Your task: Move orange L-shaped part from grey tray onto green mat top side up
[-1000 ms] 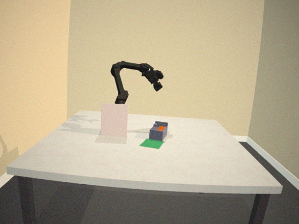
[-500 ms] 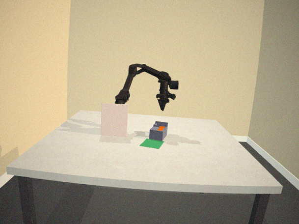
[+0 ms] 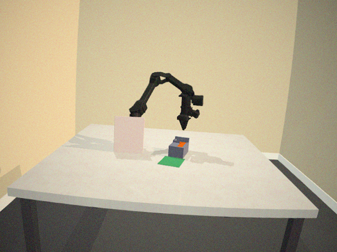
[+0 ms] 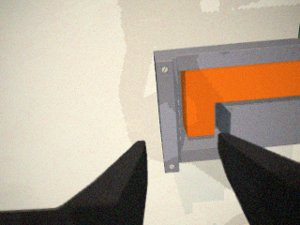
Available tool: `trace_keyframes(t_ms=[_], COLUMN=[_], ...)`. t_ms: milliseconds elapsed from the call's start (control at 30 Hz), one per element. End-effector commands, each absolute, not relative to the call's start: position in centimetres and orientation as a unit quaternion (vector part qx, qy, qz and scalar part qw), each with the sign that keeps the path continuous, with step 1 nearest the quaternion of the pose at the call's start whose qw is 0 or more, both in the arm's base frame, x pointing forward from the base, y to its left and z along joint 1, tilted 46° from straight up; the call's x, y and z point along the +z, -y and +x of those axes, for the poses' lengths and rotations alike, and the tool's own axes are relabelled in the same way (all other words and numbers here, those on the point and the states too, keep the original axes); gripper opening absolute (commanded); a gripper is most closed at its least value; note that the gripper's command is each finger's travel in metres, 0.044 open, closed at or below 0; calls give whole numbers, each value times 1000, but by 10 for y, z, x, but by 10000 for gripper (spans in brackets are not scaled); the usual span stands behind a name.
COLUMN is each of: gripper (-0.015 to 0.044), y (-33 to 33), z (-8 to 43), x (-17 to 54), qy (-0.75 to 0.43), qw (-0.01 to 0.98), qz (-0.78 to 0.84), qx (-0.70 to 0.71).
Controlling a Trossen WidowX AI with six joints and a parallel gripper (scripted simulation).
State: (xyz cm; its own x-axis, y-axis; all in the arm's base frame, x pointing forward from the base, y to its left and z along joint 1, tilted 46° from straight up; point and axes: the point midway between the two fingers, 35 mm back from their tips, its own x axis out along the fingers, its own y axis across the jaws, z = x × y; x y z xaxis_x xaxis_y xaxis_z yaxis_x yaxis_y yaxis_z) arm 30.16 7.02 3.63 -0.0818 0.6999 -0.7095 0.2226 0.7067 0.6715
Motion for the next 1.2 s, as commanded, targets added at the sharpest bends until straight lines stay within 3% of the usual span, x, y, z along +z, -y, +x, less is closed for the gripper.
trace_keyframes(t_ms=[0,133,1167], gripper=[180,180,180], y=[-91,-119,-145], z=[297,291,287], x=[15,-10,-35], qy=[-711,-711,-711], qw=[587,585,585], qz=[330,332,332], qx=[203,205,205])
